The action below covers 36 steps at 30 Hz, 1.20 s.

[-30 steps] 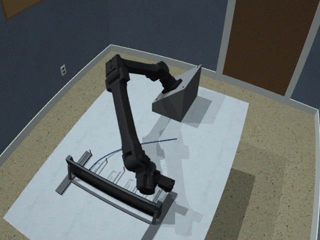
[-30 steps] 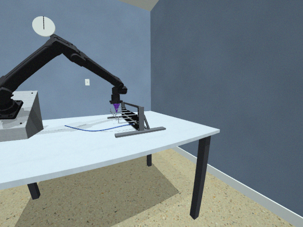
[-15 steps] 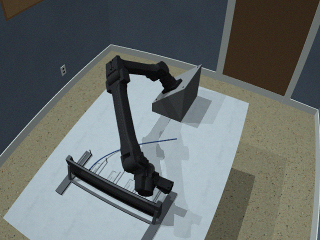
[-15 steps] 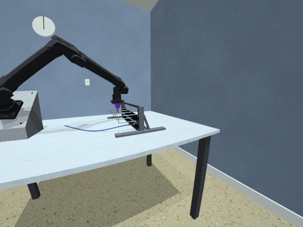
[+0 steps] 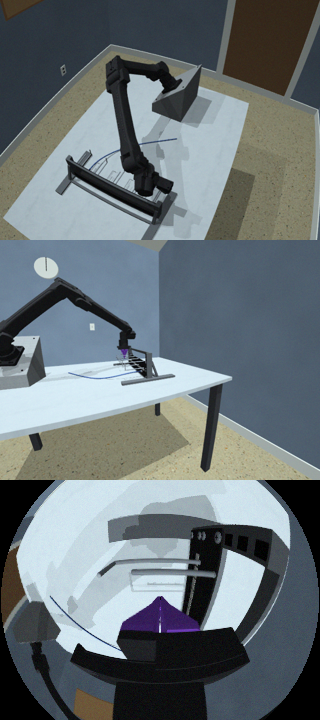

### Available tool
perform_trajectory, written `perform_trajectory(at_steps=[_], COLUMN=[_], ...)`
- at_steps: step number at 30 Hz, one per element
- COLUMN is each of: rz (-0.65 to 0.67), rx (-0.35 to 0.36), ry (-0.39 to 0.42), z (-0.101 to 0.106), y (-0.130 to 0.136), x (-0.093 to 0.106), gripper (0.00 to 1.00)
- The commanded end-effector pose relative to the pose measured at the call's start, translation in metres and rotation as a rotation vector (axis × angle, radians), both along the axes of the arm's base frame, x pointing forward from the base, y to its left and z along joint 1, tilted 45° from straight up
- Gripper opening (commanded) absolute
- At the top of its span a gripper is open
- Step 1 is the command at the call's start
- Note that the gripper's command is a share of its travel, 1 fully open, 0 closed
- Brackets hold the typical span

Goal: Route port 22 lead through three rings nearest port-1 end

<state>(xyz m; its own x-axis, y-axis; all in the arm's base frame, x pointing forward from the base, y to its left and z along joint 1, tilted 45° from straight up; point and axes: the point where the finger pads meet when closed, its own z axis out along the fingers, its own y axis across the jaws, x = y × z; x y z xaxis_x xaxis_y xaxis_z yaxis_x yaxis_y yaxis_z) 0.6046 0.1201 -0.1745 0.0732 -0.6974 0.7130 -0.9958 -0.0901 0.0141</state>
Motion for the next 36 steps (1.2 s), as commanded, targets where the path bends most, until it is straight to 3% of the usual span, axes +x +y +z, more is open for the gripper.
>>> perform_trajectory(at_steps=[1,4,5,36], rz=[0.011,0.011,0.011,0.01], rx=[0.017,0.017,0.017,0.017], ry=[-0.035,-0.035,-0.036,-0.036], z=[0.0175,0.0175,0.0175,0.0175], y=[0.0112,0.0112,0.0112,0.0112], x=[0.0214,0.0214,0.0214,0.0214], gripper=[0.0,0.0,0.32,0.32])
